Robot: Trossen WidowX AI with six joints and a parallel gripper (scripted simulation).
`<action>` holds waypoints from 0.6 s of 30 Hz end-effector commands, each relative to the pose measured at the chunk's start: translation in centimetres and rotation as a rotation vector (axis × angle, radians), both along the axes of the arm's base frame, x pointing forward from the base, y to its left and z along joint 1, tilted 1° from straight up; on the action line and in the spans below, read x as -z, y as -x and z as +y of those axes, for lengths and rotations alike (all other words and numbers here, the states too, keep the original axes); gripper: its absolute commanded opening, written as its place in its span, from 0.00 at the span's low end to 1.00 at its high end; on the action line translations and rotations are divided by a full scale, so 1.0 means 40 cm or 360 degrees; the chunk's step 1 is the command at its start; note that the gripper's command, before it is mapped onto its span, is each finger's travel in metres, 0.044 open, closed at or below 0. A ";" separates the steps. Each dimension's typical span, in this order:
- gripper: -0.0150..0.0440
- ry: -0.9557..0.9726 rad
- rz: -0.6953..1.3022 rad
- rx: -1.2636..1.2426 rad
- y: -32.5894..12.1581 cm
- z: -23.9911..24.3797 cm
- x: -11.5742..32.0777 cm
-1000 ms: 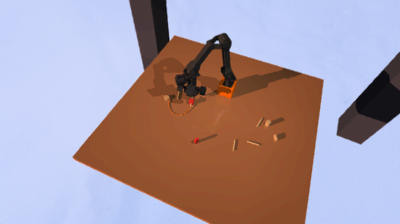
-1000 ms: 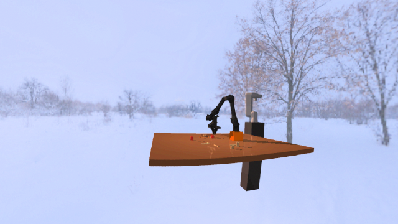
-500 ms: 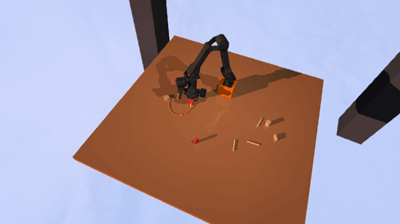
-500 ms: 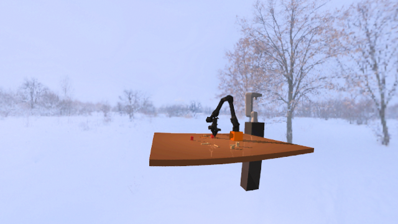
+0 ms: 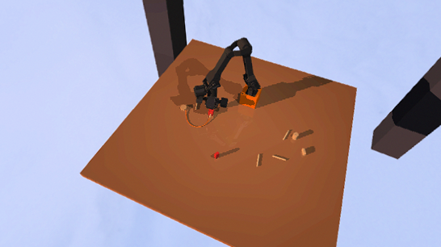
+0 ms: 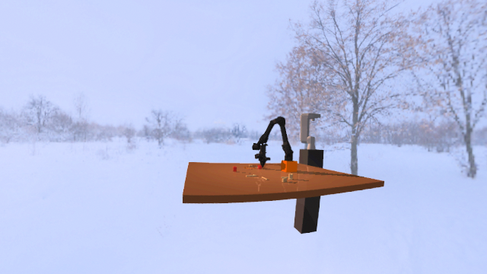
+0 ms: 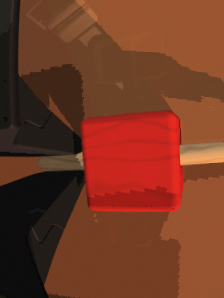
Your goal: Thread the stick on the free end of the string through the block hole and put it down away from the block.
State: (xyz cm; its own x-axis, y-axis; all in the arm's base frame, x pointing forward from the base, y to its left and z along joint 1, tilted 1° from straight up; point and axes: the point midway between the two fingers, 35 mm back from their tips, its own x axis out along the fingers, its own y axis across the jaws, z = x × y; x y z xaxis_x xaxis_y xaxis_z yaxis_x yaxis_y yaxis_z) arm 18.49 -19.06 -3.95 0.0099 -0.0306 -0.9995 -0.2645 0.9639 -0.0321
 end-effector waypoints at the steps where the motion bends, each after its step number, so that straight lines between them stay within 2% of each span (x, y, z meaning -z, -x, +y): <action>1: 0.25 0.0001 -0.0001 0.0000 0.000 0.000 0.000; 18: 0.25 -0.0039 -0.0182 -0.0047 0.007 -0.007 0.008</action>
State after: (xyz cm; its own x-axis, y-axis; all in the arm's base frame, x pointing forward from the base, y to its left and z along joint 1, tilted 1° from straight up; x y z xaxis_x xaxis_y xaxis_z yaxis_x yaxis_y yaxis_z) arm 18.33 -19.50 -4.18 0.1128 -0.0101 -0.9936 -0.2808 0.9589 -0.0417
